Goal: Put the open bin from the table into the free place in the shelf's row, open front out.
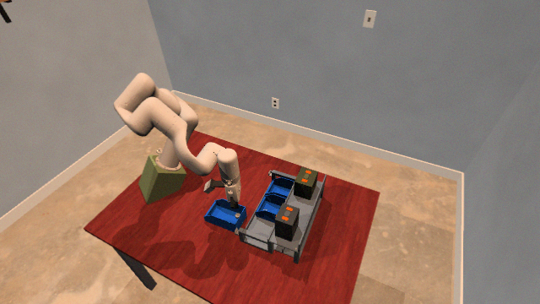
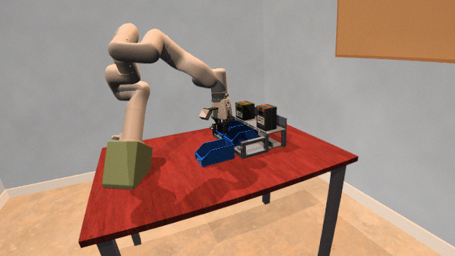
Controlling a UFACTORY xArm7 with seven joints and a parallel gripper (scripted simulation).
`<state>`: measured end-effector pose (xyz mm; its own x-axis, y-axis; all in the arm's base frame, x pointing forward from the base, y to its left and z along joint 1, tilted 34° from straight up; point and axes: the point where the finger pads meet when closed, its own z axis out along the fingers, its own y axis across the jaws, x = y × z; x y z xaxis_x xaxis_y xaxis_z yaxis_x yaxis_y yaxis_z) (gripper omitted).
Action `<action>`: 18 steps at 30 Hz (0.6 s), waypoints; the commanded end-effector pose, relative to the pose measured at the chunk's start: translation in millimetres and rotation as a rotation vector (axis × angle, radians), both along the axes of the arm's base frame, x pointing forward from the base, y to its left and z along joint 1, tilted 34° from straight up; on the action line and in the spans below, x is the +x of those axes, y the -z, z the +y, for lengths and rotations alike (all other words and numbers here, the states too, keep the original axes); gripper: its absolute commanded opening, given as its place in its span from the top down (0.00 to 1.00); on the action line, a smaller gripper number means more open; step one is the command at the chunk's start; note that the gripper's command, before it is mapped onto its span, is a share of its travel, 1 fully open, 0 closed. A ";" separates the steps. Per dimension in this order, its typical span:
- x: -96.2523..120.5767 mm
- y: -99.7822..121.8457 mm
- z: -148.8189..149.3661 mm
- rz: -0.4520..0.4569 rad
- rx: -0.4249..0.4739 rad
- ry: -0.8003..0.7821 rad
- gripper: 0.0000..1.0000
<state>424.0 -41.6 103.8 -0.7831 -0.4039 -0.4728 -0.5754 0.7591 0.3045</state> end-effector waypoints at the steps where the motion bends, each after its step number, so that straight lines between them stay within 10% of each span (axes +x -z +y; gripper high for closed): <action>1: 25.2 -0.7 -9.2 -0.051 -0.019 -0.105 0.67; 18: 46.6 -2.3 -17.7 -0.184 -0.078 -0.312 0.67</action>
<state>462.2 -55.5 104.7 -0.5918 -0.6007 -0.5375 -0.7718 0.6146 0.1629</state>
